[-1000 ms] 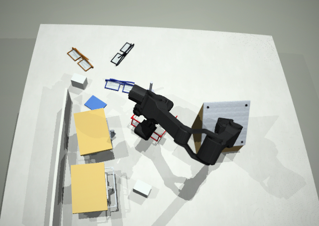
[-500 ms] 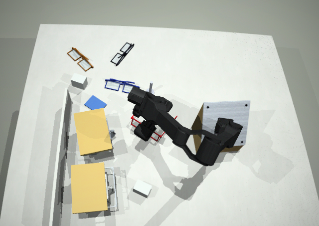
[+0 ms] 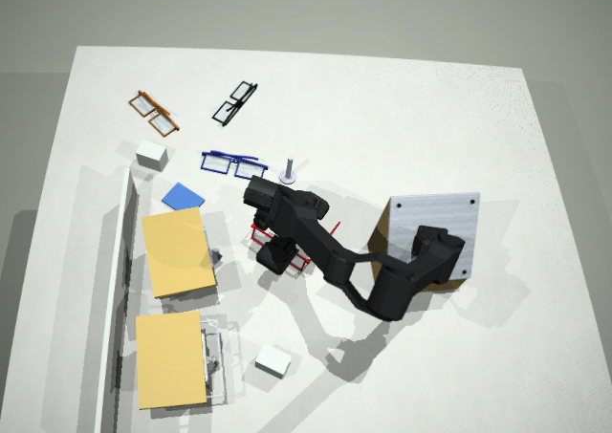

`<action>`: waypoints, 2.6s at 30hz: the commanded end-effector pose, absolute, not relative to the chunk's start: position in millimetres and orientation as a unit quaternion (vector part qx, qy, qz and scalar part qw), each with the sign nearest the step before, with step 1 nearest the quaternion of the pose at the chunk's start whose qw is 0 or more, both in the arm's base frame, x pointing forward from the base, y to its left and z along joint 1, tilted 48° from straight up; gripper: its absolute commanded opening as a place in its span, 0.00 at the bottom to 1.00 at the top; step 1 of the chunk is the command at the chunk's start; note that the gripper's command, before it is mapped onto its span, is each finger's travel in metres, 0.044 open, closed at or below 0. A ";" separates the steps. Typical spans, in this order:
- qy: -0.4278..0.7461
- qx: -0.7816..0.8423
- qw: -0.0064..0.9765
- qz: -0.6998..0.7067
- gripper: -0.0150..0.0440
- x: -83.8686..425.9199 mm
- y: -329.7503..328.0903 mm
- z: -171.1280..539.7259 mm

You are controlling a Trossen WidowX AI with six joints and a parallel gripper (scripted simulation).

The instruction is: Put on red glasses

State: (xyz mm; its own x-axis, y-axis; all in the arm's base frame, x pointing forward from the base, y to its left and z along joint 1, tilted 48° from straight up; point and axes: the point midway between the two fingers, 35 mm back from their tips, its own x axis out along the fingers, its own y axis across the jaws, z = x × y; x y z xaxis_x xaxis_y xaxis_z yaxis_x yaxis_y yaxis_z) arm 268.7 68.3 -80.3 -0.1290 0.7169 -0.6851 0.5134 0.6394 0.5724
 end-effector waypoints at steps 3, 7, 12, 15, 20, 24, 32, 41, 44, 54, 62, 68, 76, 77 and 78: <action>0.745 0.417 0.511 0.099 0.49 266.0 76.8 -87.4; 0.745 0.417 0.511 0.099 0.49 264.7 81.6 -91.5; 0.745 0.418 0.510 0.100 0.49 262.9 87.3 -96.4; 0.745 0.418 0.510 0.100 0.49 262.7 88.1 -97.1; 0.745 0.413 0.513 0.100 0.44 264.0 85.7 -95.4; 0.745 0.413 0.513 0.100 0.39 264.0 85.7 -95.4; 0.745 0.413 0.513 0.100 0.30 264.0 85.7 -95.4; 0.745 0.413 0.513 0.100 0.25 264.0 85.7 -95.4; 0.745 0.413 0.514 0.099 0.25 265.8 81.1 -91.8; 0.745 0.414 0.514 0.096 0.25 276.4 34.7 -51.5; 0.745 0.416 0.512 0.098 0.25 279.8 12.1 -29.4; 0.739 0.400 0.528 0.127 0.25 279.9 14.9 -34.7; 0.716 0.327 0.576 0.221 0.25 280.1 10.6 -37.7; 0.712 0.317 0.581 0.233 0.25 280.1 10.1 -38.1; 0.708 0.308 0.586 0.245 0.25 280.1 9.6 -38.5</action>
State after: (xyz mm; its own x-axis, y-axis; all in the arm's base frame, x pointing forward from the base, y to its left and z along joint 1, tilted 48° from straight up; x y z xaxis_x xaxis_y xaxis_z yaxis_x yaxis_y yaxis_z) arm 280.3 12.6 -36.4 -0.1209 0.7272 -0.6757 0.2543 0.6807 0.6870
